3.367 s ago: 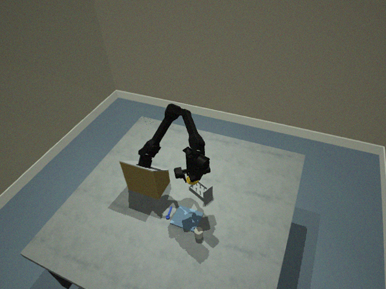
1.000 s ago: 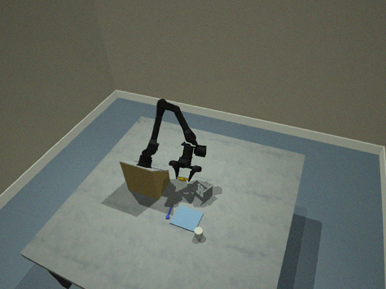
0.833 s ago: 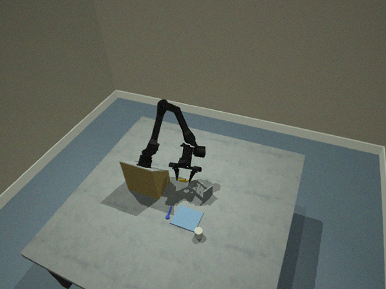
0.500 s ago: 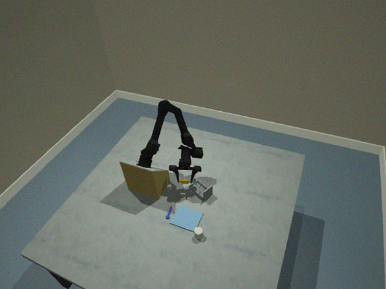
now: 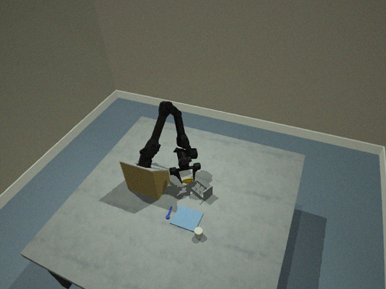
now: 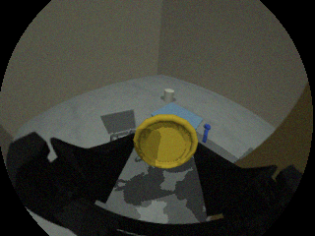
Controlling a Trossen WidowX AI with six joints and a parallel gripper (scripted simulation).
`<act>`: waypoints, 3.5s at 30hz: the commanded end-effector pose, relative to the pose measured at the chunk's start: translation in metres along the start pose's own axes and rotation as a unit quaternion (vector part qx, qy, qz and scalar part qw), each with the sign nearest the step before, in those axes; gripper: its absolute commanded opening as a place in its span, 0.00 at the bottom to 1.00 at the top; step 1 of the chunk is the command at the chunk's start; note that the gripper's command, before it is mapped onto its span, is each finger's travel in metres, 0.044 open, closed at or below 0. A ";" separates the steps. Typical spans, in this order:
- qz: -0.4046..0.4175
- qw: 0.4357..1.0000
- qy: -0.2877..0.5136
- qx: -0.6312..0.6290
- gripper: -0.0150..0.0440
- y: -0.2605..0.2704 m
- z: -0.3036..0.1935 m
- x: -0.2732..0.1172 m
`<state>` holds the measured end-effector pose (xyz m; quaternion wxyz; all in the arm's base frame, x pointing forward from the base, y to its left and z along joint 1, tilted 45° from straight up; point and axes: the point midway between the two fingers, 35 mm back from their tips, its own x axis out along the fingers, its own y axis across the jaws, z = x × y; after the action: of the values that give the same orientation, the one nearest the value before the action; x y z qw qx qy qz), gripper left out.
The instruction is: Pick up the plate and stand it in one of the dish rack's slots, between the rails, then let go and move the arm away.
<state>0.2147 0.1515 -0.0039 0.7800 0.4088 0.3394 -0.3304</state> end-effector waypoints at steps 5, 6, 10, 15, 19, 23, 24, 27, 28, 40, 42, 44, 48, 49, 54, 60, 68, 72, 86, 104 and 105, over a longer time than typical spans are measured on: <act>0.075 0.996 -0.047 -0.027 0.25 0.006 -0.007 -0.010; 0.086 0.994 -0.053 -0.030 0.25 0.007 -0.008 -0.011; 0.127 0.988 -0.073 -0.041 0.25 0.010 -0.013 -0.019; 0.180 0.978 -0.096 -0.053 0.25 0.013 -0.019 -0.030; 0.223 0.966 -0.112 -0.059 0.25 0.015 -0.024 -0.041; 0.250 0.958 -0.122 -0.062 0.25 0.016 -0.027 -0.048; 0.250 0.958 -0.122 -0.062 0.25 0.016 -0.027 -0.048; 0.250 0.958 -0.122 -0.062 0.25 0.016 -0.027 -0.048; 0.250 0.958 -0.122 -0.062 0.25 0.016 -0.027 -0.048; 0.248 0.959 -0.120 -0.064 0.25 0.021 -0.043 -0.032; 0.247 0.959 -0.120 -0.064 0.25 0.022 -0.046 -0.028; 0.248 0.959 -0.120 -0.064 0.25 0.024 -0.047 -0.023; 0.249 0.959 -0.120 -0.064 0.25 0.026 -0.048 -0.018; 0.249 0.959 -0.120 -0.064 0.25 0.026 -0.048 -0.018; 0.249 0.959 -0.120 -0.063 0.25 0.028 -0.046 -0.014; 0.250 0.959 -0.120 -0.063 0.25 0.033 -0.043 -0.007; 0.251 0.959 -0.119 -0.060 0.25 0.039 -0.039 0.003; 0.251 0.959 -0.119 -0.059 0.25 0.040 -0.039 0.003; 0.251 0.959 -0.116 -0.063 0.25 0.039 -0.053 0.014; 0.252 0.959 -0.116 -0.062 0.65 0.040 -0.054 0.014; 0.252 0.959 -0.116 -0.062 0.70 0.040 -0.054 0.014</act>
<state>0.2399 0.2124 -0.0224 0.8957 0.3908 0.1528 -0.1470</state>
